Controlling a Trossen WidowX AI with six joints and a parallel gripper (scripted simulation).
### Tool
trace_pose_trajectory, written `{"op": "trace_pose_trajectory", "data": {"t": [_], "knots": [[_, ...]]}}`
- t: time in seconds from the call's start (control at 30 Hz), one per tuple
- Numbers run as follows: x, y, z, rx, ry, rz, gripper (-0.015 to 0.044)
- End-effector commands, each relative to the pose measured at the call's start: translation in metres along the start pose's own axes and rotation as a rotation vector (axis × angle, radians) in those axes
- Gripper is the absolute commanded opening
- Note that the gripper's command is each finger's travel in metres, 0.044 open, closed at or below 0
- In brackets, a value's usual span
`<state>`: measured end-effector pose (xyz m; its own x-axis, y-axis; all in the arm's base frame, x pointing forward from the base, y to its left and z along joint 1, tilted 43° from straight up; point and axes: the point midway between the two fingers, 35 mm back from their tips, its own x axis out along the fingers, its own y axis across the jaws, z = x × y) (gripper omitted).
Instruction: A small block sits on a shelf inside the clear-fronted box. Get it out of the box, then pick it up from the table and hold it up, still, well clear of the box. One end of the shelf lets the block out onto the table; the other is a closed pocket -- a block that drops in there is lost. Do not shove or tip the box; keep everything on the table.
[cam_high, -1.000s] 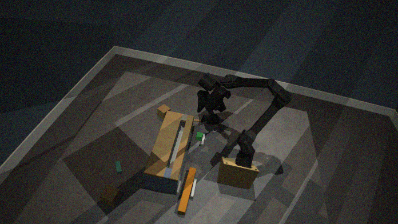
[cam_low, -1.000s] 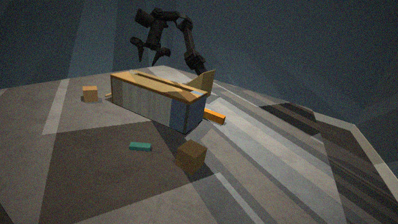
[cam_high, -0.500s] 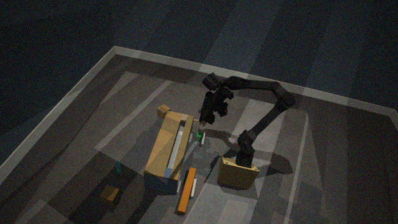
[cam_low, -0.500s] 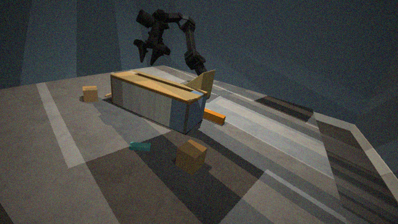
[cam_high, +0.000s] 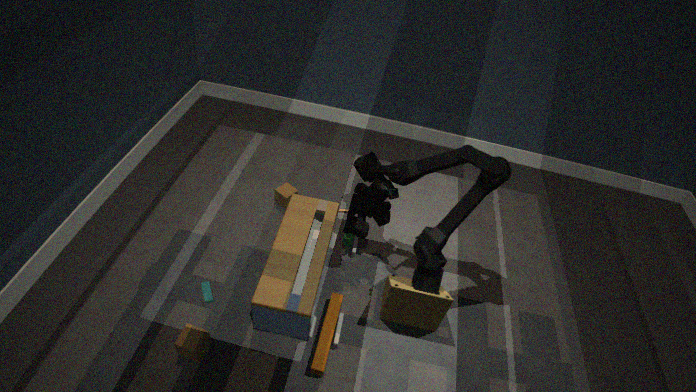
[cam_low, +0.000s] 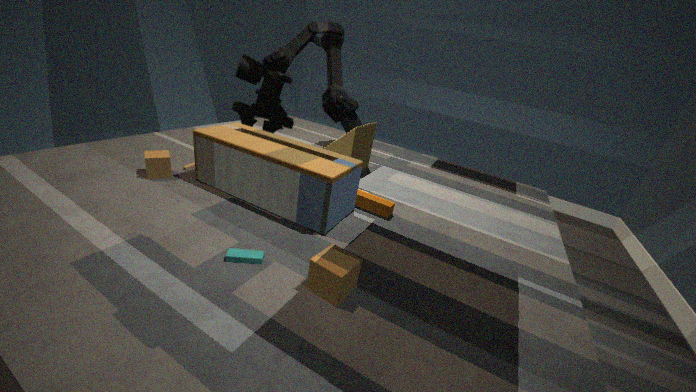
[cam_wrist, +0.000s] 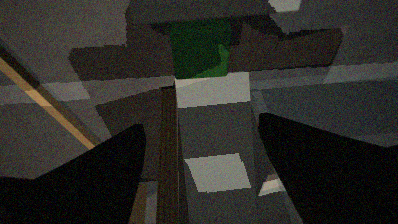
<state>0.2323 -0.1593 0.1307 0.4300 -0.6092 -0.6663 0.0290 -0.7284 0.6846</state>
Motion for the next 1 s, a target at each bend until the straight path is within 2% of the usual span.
{"op": "trace_pose_trajectory", "data": {"t": [0.0, 0.97], "knots": [[0.007, -0.001, 0.003, -0.008, 0.003, -0.003, 0.0285], [0.049, -0.002, 0.021, -0.009, 0.002, -0.002, 0.0285]]}}
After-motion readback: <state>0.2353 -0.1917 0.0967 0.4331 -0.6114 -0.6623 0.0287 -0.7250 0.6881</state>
